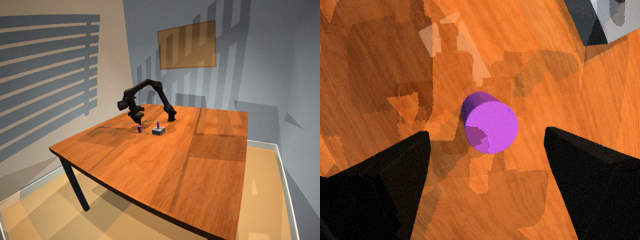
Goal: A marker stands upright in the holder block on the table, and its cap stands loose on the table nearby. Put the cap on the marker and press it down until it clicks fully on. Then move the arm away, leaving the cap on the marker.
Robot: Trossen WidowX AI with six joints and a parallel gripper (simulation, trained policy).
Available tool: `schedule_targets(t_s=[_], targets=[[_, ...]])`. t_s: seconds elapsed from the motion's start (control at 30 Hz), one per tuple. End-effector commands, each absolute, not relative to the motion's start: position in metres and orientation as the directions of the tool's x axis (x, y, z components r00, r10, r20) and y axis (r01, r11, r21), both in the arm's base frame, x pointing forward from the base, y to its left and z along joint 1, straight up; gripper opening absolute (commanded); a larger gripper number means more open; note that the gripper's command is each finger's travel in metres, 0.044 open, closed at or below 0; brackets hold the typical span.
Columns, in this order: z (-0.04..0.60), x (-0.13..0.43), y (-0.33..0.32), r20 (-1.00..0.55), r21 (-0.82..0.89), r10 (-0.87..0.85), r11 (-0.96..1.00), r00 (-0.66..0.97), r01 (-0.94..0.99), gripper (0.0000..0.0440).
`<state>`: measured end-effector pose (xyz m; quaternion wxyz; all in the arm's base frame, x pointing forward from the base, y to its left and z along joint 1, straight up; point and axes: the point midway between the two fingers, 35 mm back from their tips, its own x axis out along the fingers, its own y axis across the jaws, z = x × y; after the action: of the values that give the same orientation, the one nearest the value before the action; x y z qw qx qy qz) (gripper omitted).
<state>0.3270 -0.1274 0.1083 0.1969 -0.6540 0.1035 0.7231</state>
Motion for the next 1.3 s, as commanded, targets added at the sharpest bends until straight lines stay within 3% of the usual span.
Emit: schedule_targets(t_s=[0.0, 0.57, 0.67, 0.87, 1.27], targets=[[0.099, 0.332, -0.128, -0.990, -0.080, 0.121, -0.913, -0.078, -0.400, 0.0274], [0.060, 0.325, -0.118, -0.984, -0.020, 0.082, -0.935, -0.160, -0.354, 0.0235], [0.059, 0.324, -0.118, -0.985, -0.009, 0.069, -0.938, -0.160, -0.347, 0.0205], [0.069, 0.325, -0.117, -0.990, 0.007, 0.042, -0.942, -0.137, -0.335, 0.0050], [0.112, 0.336, -0.103, -0.998, 0.026, -0.010, -0.959, -0.057, -0.281, 0.0021]])
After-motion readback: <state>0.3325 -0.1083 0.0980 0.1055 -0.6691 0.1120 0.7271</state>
